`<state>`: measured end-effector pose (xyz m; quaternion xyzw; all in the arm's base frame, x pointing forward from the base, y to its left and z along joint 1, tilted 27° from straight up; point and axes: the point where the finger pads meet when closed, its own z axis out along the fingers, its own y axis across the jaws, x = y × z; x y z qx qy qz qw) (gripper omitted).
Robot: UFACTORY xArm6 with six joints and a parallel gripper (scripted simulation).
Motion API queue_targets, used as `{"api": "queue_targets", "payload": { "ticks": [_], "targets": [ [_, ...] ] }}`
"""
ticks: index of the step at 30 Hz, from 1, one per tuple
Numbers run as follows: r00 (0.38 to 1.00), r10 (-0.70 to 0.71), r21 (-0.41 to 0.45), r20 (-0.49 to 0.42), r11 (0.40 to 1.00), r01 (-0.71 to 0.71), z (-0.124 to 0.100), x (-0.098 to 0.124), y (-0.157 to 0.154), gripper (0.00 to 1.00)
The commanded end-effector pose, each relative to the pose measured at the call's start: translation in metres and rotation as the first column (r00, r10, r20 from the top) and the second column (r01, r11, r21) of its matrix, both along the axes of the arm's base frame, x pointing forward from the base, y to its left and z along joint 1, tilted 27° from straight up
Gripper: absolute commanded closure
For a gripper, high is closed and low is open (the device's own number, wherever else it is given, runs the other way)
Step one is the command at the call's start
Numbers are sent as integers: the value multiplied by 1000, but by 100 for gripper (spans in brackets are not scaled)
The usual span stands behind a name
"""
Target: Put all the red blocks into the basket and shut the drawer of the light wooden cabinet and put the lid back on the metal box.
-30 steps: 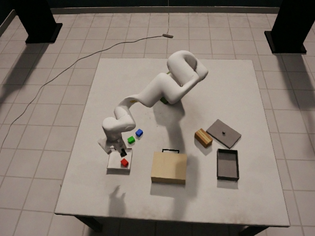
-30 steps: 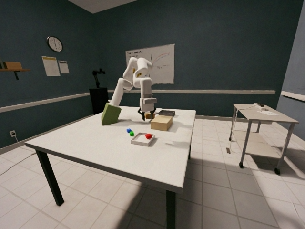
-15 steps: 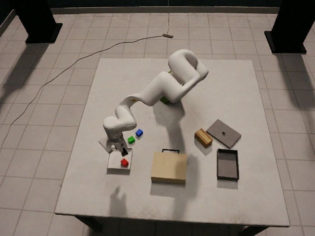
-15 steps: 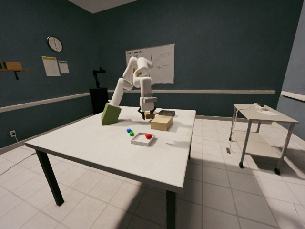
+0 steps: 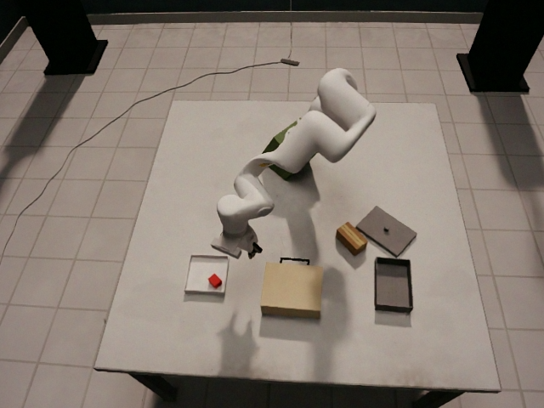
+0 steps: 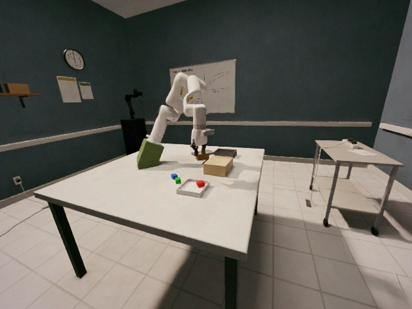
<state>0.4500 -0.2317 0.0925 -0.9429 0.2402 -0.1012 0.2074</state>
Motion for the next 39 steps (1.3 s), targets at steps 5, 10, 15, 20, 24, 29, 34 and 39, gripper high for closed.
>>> {"api": "queue_targets", "payload": {
  "ticks": [5,10,15,20,24,29,34,39],
  "targets": [
    [914,385,-180,128,915,-361,23,-32,100,40],
    [858,494,-227,139,860,-458,28,-40,128,40],
    [698,699,-340,154,701,-627,37,-59,187,40],
    [540,828,-434,149,545,-717,46,-74,235,40],
    [408,902,-518,137,417,-747,53,-85,271,40],
    [369,920,-546,132,379,-747,63,-99,315,40],
    [369,920,-546,132,379,-747,72,-114,356,40],
    [369,920,-546,132,379,-747,84,-130,399,40]
  ]
}}
